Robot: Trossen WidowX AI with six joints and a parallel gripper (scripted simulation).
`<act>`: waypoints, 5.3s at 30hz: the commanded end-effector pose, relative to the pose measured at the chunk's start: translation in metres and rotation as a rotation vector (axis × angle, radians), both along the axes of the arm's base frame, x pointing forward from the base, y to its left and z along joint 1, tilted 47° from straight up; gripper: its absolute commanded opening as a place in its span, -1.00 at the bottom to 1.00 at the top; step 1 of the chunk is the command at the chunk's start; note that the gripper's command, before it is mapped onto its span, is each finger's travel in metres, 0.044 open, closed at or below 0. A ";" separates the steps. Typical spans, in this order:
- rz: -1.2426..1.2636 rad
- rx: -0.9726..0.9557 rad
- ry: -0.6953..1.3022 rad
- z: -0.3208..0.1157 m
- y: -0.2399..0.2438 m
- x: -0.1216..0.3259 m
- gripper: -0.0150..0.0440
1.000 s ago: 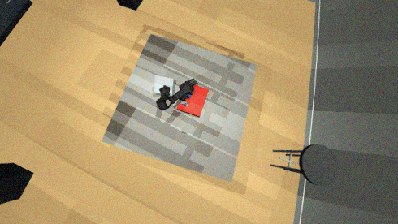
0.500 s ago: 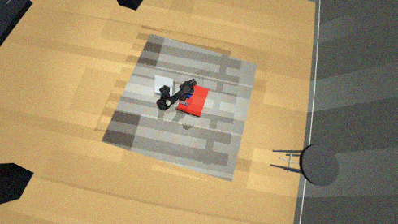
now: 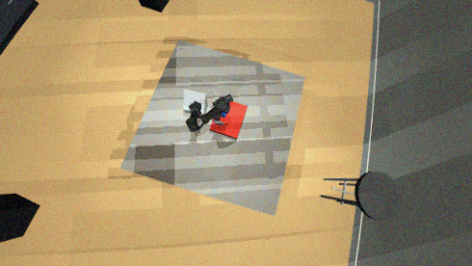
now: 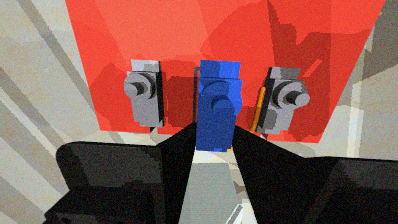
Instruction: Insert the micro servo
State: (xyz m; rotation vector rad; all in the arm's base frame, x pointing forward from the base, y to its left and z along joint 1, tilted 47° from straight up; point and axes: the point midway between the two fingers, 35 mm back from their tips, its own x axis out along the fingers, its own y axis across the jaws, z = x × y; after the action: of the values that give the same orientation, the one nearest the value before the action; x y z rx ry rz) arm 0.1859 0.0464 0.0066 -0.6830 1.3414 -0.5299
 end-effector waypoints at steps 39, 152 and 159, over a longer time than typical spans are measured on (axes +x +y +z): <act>0.007 -0.006 -0.001 -0.016 -0.018 0.004 -0.49; 0.007 -0.005 -0.001 -0.006 -0.007 0.001 0.14; 0.012 -0.006 -0.003 0.009 0.015 0.034 0.77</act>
State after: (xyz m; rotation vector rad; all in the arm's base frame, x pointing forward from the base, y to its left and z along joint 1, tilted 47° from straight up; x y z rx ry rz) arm 0.2007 0.0475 0.0056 -0.7010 1.3399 -0.5299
